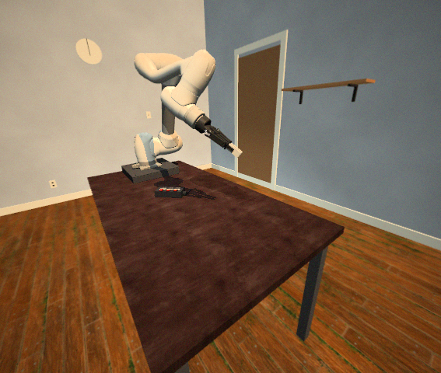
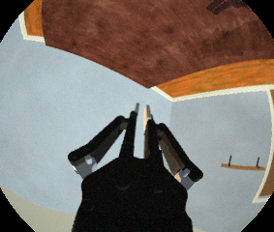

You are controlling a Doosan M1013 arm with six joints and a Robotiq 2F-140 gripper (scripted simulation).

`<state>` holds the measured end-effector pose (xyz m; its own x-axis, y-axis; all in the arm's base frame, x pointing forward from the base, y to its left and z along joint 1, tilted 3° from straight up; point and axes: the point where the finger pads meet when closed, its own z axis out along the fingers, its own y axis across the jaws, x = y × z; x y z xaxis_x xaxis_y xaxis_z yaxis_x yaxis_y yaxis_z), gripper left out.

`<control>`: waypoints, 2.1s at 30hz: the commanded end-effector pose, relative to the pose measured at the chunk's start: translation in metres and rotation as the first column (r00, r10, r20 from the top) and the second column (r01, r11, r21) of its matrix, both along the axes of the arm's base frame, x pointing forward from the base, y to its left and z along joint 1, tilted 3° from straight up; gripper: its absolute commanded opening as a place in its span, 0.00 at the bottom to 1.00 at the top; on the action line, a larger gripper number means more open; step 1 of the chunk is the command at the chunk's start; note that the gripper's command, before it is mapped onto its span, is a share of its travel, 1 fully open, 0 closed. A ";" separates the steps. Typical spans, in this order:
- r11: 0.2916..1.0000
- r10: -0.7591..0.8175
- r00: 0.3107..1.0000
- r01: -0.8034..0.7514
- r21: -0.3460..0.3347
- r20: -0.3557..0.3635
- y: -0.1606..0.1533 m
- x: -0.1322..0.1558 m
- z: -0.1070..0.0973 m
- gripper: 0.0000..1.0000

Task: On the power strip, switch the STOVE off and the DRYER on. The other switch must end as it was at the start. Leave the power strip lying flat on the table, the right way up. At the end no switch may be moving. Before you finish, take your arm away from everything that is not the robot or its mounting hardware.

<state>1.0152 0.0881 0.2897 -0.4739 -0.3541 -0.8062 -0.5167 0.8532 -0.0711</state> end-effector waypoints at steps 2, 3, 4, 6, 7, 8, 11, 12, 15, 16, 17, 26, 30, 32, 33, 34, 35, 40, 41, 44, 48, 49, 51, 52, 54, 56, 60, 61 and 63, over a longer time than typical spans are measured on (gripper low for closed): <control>1.000 0.000 1.000 0.000 0.000 0.000 0.000 0.000 0.000 0.00; 1.000 0.000 1.000 0.000 0.000 0.000 0.000 0.000 0.000 0.00; 1.000 0.000 1.000 0.000 0.000 0.000 0.000 0.000 0.000 0.00; 1.000 0.000 1.000 0.000 0.000 0.000 0.000 0.000 0.000 0.00; 1.000 0.000 1.000 0.000 0.000 0.000 0.000 0.000 0.000 0.00; 1.000 0.000 1.000 0.000 0.000 0.000 0.000 0.000 0.000 0.00; 1.000 0.000 1.000 0.000 0.000 0.000 0.000 0.000 0.000 0.00; 1.000 -0.001 1.000 0.001 0.001 -0.001 0.000 0.000 0.000 0.00; 1.000 -0.012 1.000 0.012 0.010 -0.017 -0.002 -0.004 -0.003 0.00; 1.000 -0.020 0.999 0.020 0.016 -0.029 -0.004 -0.007 -0.005 0.00; 1.000 -0.020 0.999 0.020 0.016 -0.029 -0.004 -0.007 -0.005 0.00; 0.980 -0.155 0.963 0.179 0.091 -0.220 -0.030 -0.053 -0.042 0.00; 0.958 -0.221 0.926 0.264 0.107 -0.306 -0.043 -0.076 -0.058 0.00; 0.943 -0.257 0.900 0.313 0.112 -0.351 -0.051 -0.089 -0.067 0.00; 0.943 -0.257 0.900 0.313 0.112 -0.351 -0.051 -0.089 -0.067 0.00; 0.943 -0.257 0.900 0.313 0.112 -0.351 -0.051 -0.089 -0.067 0.00; 0.943 -0.257 0.900 0.313 0.112 -0.351 -0.051 -0.089 -0.067 0.00; 0.873 -0.376 0.789 0.478 0.100 -0.486 -0.077 -0.132 -0.094 0.00; 0.873 -0.376 0.789 0.478 0.100 -0.486 -0.077 -0.132 -0.094 0.00; 0.840 -0.417 0.740 0.536 0.088 -0.527 -0.087 -0.148 -0.103 0.00; 0.760 -0.497 0.630 0.648 0.050 -0.597 -0.108 -0.181 -0.120 0.00; 0.760 -0.497 0.630 0.648 0.050 -0.597 -0.108 -0.181 -0.120 0.00; 0.714 -0.534 0.569 0.700 0.027 -0.625 -0.119 -0.197 -0.128 0.00; 0.714 -0.534 0.569 0.700 0.027 -0.625 -0.119 -0.197 -0.128 0.00; 0.663 -0.569 0.506 0.748 0.001 -0.648 -0.129 -0.213 -0.135 0.00; 0.610 -0.601 0.441 0.792 -0.026 -0.666 -0.140 -0.229 -0.142 0.00; 0.497 -0.655 0.314 0.864 -0.079 -0.687 -0.161 -0.260 -0.154 0.00; 0.497 -0.655 0.314 0.864 -0.079 -0.687 -0.161 -0.260 -0.154 0.00; 0.441 -0.676 0.253 0.892 -0.104 -0.692 -0.171 -0.274 -0.159 0.00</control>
<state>0.7577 -0.0715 0.1365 -0.7787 0.5821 -0.2339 0.5293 0.8098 0.2531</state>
